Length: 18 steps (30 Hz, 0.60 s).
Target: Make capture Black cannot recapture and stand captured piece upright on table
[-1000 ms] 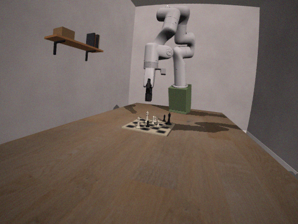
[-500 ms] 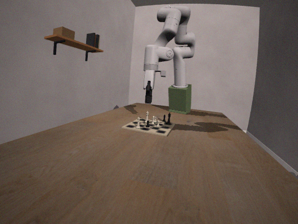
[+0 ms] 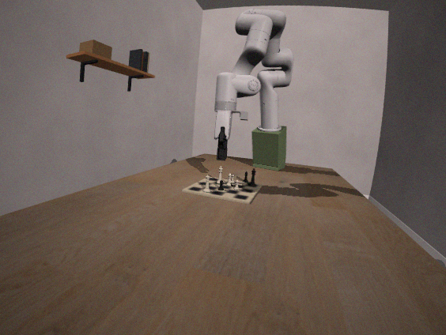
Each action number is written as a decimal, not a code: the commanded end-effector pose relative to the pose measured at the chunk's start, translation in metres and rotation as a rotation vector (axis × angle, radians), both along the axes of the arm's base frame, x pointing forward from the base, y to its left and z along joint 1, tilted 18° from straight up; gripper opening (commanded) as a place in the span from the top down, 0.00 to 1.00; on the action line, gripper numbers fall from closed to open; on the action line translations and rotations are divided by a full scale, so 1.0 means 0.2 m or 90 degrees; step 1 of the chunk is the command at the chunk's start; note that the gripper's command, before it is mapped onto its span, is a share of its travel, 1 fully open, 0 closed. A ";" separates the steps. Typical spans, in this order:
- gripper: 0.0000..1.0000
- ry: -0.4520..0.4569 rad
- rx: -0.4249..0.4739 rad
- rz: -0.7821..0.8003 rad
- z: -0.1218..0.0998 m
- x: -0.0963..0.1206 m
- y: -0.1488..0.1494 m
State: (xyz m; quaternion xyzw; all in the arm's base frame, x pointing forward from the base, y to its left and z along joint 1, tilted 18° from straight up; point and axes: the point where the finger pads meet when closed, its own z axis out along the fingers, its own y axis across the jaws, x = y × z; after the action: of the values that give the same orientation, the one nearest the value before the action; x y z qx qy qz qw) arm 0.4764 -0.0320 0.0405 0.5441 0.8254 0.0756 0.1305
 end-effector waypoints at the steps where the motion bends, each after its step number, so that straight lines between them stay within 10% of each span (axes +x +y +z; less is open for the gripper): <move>1: 0.57 -0.004 0.002 0.001 -0.02 0.01 0.00; 18: 0.57 -0.004 0.002 0.001 -0.08 0.03 0.00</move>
State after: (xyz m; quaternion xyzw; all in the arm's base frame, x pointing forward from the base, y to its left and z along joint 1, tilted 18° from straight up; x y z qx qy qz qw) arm 0.4818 -0.0321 0.0246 0.5436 0.8255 0.0776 0.1309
